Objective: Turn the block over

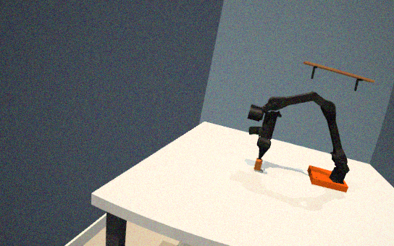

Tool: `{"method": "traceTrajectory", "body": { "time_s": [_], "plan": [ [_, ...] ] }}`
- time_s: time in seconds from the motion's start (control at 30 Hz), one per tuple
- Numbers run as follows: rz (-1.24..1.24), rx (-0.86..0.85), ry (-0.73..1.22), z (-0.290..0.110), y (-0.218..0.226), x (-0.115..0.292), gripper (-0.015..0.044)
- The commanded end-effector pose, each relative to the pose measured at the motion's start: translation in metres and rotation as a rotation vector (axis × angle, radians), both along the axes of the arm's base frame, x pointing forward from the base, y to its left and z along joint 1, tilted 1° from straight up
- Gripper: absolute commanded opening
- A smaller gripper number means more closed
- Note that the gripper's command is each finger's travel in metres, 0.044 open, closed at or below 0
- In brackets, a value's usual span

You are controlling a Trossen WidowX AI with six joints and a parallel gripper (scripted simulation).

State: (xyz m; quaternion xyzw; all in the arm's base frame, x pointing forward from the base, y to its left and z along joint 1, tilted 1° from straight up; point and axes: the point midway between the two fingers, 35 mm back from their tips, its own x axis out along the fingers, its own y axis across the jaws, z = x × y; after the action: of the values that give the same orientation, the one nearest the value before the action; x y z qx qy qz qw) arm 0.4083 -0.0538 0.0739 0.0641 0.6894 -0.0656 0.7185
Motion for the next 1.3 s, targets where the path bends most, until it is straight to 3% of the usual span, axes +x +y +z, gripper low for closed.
{"method": "traceTrajectory", "body": {
  "time_s": [0.0,0.77,0.97,1.27],
  "plan": [
    [0.004,0.008,0.014,-0.009,0.001,-0.002,0.0440],
    [0.004,0.009,0.014,-0.038,0.002,-0.002,0.0440],
    [0.004,0.009,0.014,-0.038,0.002,-0.002,0.0282],
    [0.004,0.009,0.014,-0.038,0.002,-0.002,0.0222]
  ]
}}
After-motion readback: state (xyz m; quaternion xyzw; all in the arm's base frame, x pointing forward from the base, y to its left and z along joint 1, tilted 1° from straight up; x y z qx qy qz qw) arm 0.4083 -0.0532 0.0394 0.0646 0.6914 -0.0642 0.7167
